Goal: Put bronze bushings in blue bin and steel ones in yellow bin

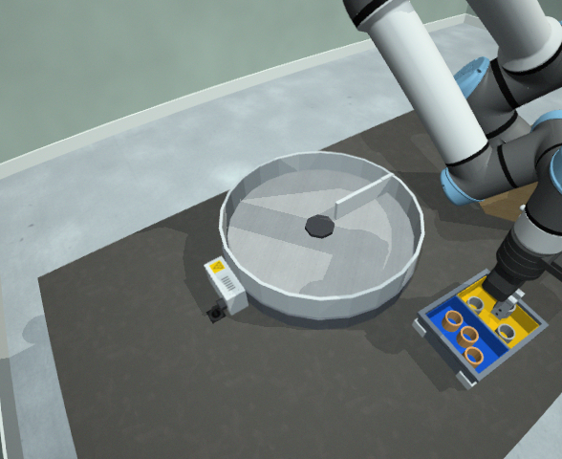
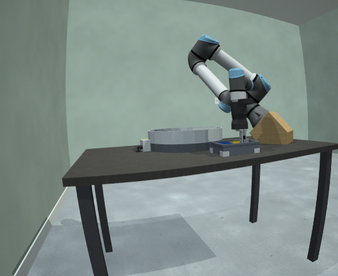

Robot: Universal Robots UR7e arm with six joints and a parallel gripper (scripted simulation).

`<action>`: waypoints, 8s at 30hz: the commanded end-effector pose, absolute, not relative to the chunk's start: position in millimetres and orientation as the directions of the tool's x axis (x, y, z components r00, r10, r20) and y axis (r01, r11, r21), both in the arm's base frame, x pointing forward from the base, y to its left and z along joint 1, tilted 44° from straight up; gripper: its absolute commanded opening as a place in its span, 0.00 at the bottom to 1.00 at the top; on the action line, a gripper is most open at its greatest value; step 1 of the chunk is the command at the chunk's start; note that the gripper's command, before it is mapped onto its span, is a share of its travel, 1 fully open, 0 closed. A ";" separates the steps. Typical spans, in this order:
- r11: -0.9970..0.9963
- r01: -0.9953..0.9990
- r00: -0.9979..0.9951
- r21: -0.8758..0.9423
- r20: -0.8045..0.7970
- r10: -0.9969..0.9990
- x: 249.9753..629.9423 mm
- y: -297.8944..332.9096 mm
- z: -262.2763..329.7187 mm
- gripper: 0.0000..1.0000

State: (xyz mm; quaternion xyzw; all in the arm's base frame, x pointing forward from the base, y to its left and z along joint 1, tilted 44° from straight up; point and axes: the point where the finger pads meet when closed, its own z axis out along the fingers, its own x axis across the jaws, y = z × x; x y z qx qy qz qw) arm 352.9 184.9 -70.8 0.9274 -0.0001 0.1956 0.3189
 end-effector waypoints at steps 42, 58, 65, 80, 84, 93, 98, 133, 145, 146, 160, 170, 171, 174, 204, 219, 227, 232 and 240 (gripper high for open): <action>-0.797 -0.125 0.923 0.591 0.364 0.125 361.0 172.4 -86.4 0.00; -0.797 -0.125 0.923 0.591 0.364 0.125 362.3 170.2 -89.0 0.00; -0.797 -0.125 0.923 0.591 0.364 0.125 362.3 170.2 -89.0 0.42; -0.797 -0.125 0.923 0.591 0.364 0.125 362.3 170.2 -89.0 0.42; -0.797 -0.125 0.923 0.591 0.364 0.125 362.3 170.2 -89.0 0.42; -0.797 -0.125 0.923 0.591 0.364 0.125 362.3 170.2 -89.0 0.42; -0.797 -0.125 0.923 0.591 0.364 0.125 362.3 170.2 -89.0 0.42; -0.797 -0.125 0.923 0.591 0.364 0.125 362.3 170.2 -89.0 0.42; -0.797 -0.125 0.923 0.591 0.364 0.125 360.5 172.9 -85.5 0.42; -0.797 -0.125 0.923 0.591 0.364 0.125 360.5 172.9 -85.5 0.42; -0.797 -0.125 0.923 0.591 0.364 0.125 359.4 174.6 -83.4 0.42; -0.797 -0.125 0.923 0.591 0.364 0.125 358.3 176.4 -81.2 0.42; -0.797 -0.125 0.923 0.591 0.364 0.125 358.3 176.4 -81.2 0.42; -0.797 -0.125 0.923 0.591 0.364 0.125 358.3 176.4 -81.2 0.42; -0.797 -0.125 0.923 0.591 0.364 0.125 355.1 181.7 -74.8 0.42; -0.797 -0.125 0.923 0.591 0.364 0.125 353.8 183.8 -72.3 0.42; -0.797 -0.125 0.923 0.591 0.364 0.125 352.9 185.2 -70.5 0.42; -0.797 -0.125 0.923 0.591 0.364 0.125 351.8 187.1 -68.3 0.42; -0.797 -0.125 0.923 0.591 0.364 0.125 348.9 191.7 -62.7 0.42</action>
